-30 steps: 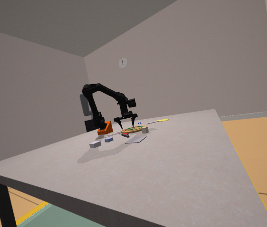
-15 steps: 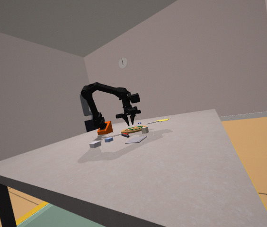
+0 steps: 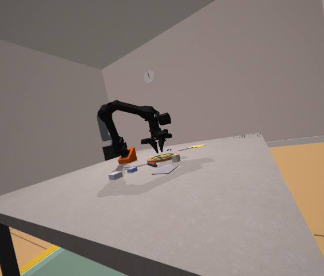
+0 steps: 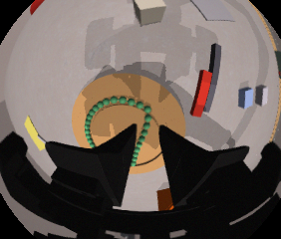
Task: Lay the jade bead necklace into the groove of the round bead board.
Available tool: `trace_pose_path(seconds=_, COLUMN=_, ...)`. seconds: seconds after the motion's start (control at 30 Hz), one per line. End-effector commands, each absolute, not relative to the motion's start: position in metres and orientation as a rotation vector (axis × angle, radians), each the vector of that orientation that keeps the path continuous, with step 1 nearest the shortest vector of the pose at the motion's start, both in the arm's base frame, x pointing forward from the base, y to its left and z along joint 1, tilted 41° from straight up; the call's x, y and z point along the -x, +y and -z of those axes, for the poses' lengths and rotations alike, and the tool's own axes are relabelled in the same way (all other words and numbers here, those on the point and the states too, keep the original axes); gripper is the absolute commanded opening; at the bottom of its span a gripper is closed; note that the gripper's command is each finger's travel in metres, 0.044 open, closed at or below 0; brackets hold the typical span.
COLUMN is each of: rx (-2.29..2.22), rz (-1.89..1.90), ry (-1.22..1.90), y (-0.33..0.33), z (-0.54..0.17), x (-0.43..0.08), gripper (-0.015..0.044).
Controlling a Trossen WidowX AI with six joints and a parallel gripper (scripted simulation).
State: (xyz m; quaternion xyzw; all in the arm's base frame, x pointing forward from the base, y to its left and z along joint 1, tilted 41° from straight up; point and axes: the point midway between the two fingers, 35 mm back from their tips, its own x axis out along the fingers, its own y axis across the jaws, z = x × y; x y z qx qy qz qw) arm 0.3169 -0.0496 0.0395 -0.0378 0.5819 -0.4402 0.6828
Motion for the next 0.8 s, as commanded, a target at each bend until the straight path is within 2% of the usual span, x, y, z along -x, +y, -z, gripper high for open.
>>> trace_pose_path(seconds=0.0, rx=0.088, rz=0.986, ry=1.306, y=-0.051, z=-0.036, x=-0.316, gripper=0.0120)
trace_pose_path(seconds=0.7, rx=0.097, rz=0.986, ry=1.308, y=-0.071, z=-0.016, x=-0.314, gripper=0.0120)
trace_pose_path(seconds=0.77, rx=0.085, rz=0.989, ry=1.303, y=-0.070, z=-0.018, x=-0.316, gripper=0.0067)
